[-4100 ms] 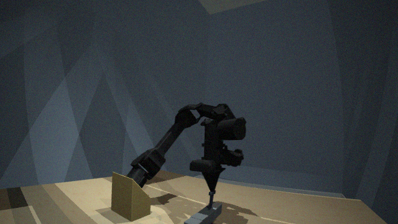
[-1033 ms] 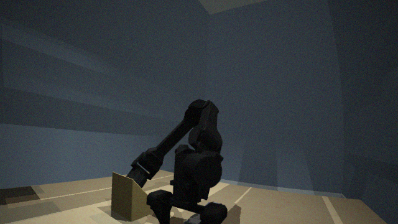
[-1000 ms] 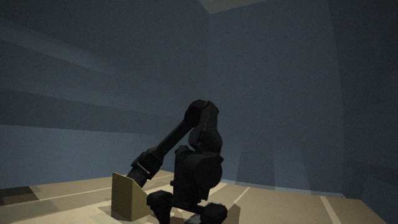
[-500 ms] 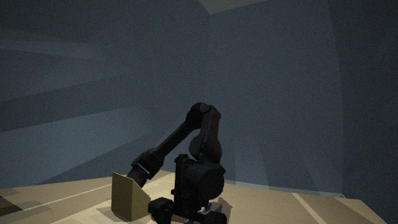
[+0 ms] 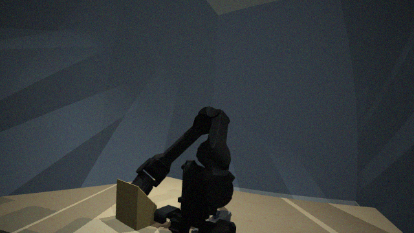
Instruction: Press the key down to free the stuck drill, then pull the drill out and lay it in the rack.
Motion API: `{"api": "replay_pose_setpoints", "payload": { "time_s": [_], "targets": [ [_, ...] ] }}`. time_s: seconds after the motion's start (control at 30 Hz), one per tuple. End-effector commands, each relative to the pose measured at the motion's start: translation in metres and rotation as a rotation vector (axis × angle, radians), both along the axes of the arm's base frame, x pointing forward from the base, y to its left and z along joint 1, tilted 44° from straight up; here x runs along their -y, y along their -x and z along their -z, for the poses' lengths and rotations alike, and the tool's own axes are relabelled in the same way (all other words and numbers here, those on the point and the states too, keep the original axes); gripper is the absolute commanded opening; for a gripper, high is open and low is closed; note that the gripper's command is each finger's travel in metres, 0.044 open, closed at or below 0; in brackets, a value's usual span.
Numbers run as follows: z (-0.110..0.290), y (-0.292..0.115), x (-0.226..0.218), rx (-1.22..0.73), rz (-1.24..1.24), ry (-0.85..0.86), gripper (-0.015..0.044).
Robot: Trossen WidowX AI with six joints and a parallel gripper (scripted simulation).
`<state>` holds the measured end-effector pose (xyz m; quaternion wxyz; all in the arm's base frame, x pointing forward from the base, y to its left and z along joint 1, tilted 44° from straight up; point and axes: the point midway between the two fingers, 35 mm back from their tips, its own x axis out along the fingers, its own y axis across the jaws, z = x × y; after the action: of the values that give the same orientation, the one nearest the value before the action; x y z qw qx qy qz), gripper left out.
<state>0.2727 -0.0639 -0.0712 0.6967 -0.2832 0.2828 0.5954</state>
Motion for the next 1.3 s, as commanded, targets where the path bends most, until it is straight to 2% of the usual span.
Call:
{"api": "replay_pose_setpoints", "payload": {
  "time_s": [0.0, 0.2, 1.27],
  "targets": [
    [0.0, 0.0, 0.0, 0.0, -0.001, 0.0, 0.004],
    [0.0, 0.0, 0.0, 0.0, -0.001, 0.0, 0.0],
    [0.028, 0.004, 0.028, -0.006, 0.003, -0.004, 0.0]
  ]
}}
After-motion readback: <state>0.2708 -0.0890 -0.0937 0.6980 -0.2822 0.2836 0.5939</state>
